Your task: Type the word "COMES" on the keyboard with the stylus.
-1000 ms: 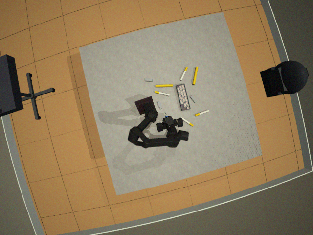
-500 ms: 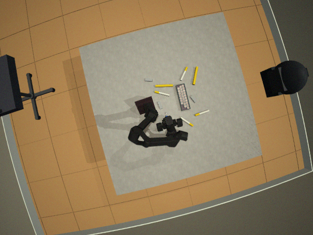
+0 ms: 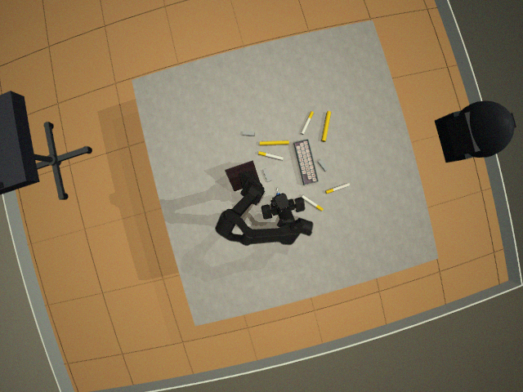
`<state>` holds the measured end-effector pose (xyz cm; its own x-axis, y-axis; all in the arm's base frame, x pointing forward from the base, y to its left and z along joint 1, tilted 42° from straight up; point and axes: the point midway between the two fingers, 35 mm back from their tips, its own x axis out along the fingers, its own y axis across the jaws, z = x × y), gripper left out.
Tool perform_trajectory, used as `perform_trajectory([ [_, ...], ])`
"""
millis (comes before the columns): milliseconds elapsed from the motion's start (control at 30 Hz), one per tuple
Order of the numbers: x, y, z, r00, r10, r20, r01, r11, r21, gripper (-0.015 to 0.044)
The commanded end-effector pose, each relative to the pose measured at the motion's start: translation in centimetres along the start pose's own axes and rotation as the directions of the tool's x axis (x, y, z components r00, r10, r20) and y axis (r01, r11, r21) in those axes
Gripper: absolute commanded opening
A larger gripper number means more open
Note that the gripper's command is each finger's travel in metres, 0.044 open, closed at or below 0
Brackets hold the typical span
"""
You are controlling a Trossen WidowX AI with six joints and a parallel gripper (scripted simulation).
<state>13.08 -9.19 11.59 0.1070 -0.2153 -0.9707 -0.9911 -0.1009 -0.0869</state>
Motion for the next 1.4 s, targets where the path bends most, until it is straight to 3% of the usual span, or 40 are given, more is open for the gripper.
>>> perform_trajectory([
  [0, 0.4, 0.0, -0.1, 1.000, 0.000, 0.007, 0.000, 1.000, -0.002, 0.0150],
  [1067, 2.4, 0.0, -1.2, 1.000, 0.001, 0.006, -0.001, 1.000, -0.003, 0.0150],
  [1233, 2.3, 0.0, -1.3, 1.000, 0.002, 0.000, -0.002, 1.000, 0.000, 0.0019],
  [1367, 2.3, 0.0, -1.3, 1.000, 0.002, 0.000, -0.002, 1.000, 0.000, 0.0000],
])
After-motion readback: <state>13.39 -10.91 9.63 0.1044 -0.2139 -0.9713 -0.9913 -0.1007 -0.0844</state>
